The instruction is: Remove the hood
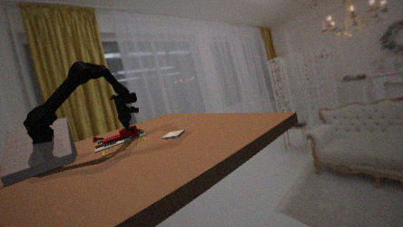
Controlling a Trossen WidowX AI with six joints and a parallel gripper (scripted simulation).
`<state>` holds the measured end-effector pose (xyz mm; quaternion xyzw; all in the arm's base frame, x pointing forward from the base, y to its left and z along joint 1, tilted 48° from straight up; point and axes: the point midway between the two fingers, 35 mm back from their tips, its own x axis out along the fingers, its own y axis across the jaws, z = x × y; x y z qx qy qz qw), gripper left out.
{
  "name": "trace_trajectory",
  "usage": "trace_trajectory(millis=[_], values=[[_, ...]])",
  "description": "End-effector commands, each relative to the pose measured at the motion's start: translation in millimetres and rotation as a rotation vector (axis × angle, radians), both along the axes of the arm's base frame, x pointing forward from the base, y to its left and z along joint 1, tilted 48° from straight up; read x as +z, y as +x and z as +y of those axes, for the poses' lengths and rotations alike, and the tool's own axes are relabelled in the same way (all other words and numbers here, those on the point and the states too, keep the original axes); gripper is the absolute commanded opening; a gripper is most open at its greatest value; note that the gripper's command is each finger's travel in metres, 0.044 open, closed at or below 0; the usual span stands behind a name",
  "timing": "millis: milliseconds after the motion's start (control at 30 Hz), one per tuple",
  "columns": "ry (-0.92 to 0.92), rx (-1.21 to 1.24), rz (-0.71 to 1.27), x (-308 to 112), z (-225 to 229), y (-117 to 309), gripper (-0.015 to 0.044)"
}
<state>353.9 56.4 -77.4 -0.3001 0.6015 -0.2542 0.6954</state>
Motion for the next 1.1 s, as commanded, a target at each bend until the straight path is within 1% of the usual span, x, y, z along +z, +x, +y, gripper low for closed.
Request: trace_trajectory(millis=[0, 33, 1067], values=[[0.002, -0.003, -0.003, 1.9, 1.9, 0.0, 0.0012], [0.003, -0.003, -0.003, 2.3, 2.4, -0.1, 0.0], [0.004, -0.003, -0.002, 15.9, 17.1, -3.1, 0.0]])
